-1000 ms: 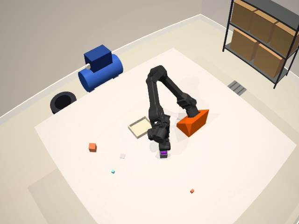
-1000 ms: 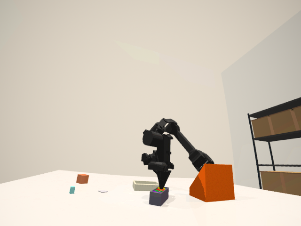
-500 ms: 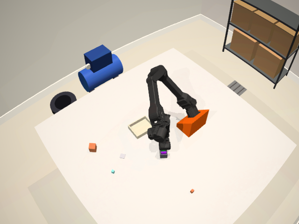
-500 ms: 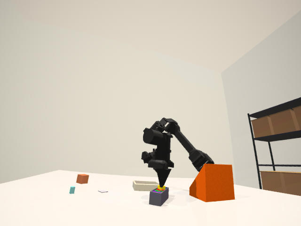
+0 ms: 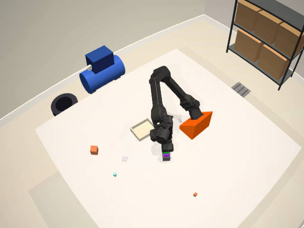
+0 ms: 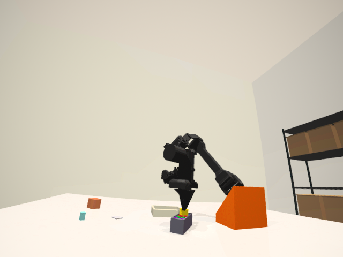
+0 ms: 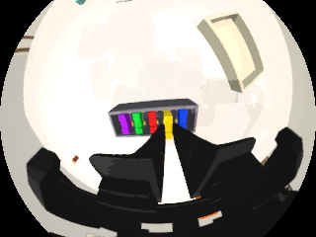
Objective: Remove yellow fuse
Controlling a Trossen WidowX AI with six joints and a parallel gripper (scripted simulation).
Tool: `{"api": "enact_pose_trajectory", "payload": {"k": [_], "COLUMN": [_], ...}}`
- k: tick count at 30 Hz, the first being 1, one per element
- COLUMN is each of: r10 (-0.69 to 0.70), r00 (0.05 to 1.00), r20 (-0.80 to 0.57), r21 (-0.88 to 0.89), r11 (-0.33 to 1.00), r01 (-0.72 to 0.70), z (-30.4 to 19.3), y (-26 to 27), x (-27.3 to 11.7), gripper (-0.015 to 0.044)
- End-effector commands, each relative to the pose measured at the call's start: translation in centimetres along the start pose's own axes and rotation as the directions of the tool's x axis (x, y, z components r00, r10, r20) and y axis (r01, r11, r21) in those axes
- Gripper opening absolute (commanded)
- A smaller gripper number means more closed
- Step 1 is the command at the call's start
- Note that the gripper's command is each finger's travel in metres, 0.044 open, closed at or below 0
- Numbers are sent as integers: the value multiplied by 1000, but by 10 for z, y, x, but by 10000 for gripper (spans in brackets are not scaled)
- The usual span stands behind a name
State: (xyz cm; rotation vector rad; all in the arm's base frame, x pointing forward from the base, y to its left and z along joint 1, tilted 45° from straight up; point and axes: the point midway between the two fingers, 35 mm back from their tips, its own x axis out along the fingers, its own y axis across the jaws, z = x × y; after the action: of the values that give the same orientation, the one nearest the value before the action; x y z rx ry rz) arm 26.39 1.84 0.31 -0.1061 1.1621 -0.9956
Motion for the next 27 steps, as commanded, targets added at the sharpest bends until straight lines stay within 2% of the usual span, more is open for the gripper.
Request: {"api": "enact_pose_trajectory", "payload": {"k": [1, 27], "r10": [-1, -2], "r00": [1000, 1000], "r20": [-4, -4], "r21": [5, 4], "r11": [1000, 1000], "r01": [1, 2], "z": [0, 0], "y": [0, -1], "x": [-2, -15], "gripper": [0, 0]}}
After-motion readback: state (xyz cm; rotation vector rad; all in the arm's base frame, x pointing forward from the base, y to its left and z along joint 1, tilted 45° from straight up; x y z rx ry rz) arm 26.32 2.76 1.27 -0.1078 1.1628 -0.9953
